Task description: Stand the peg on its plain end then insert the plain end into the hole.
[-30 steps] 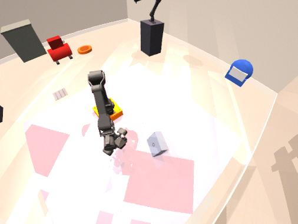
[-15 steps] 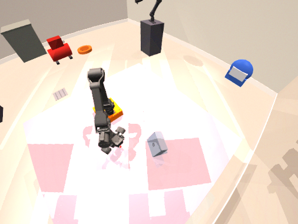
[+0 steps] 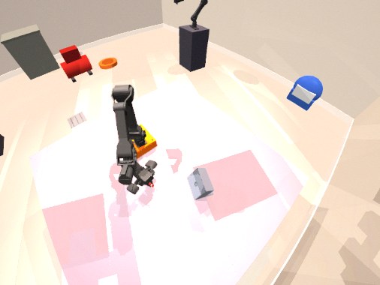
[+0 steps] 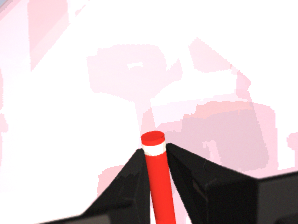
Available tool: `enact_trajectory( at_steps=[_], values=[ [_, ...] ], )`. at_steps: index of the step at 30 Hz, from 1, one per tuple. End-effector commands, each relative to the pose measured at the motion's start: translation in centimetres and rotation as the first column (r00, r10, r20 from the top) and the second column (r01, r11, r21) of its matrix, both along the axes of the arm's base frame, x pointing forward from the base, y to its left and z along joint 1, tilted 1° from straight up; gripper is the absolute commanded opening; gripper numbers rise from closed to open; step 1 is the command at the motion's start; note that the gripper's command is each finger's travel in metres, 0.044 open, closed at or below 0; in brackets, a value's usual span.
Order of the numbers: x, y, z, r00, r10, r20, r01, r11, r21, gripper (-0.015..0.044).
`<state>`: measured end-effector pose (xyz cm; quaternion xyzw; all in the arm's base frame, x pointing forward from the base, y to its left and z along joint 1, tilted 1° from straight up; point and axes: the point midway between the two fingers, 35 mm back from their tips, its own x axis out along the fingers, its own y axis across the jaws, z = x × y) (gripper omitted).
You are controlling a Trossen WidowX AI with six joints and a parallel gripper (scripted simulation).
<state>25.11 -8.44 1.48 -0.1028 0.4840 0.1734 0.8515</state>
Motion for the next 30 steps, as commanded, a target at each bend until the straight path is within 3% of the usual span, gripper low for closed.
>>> enact_trajectory(
  at_steps=[1, 30],
  values=[
    [-0.2, -0.1, 0.3, 0.999, 0.007, 0.045, -0.007, 1.0, 0.013, 0.0049],
    [-1.9, -0.8, 0.9, 0.963, -0.005, 0.271, -0.026, 0.994, 0.109, 0.0049]
  ],
)
